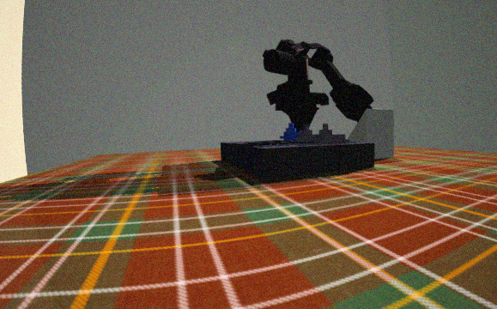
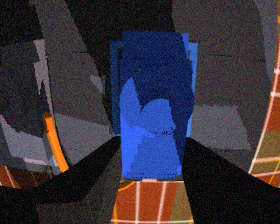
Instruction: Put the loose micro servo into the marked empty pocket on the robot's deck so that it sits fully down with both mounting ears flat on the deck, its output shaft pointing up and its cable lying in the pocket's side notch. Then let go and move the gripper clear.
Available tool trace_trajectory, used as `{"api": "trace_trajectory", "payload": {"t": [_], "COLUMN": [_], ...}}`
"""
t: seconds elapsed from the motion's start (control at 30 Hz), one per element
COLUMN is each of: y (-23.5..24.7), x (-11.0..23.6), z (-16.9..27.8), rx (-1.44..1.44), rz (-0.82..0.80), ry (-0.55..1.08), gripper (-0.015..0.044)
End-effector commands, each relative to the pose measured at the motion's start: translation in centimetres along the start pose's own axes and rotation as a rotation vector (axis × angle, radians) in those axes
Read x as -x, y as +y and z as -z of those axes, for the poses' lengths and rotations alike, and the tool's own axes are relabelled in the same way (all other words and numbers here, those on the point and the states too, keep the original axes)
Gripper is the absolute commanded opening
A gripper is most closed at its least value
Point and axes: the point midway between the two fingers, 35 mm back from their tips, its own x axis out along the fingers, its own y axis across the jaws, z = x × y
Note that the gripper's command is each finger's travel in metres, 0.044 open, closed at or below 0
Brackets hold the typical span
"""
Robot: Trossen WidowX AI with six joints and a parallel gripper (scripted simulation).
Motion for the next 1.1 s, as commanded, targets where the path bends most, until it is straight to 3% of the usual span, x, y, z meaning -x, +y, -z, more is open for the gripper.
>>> {"api": "trace_trajectory", "payload": {"t": [0.0, 0.23, 0.47, 0.73, 0.93, 1.07], "y": [0.0, 0.0, 0.0, 0.0, 0.0, -0.1], "x": [-0.4, -0.9, -0.6, 2.7, 2.9, 3.4], "z": [0.0, 0.0, 0.0, 0.3, 0.4, -1.0], "rx": [0.006, 0.006, 0.006, 0.007, 0.007, 0.014], "rz": [0.004, 0.004, 0.004, 0.002, 0.003, 0.008], "ry": [-0.003, -0.003, -0.003, -0.002, -0.002, -0.002], "gripper": [0.0000, 0.0000, 0.0184, 0.0187, 0.0187, 0.0292]}}
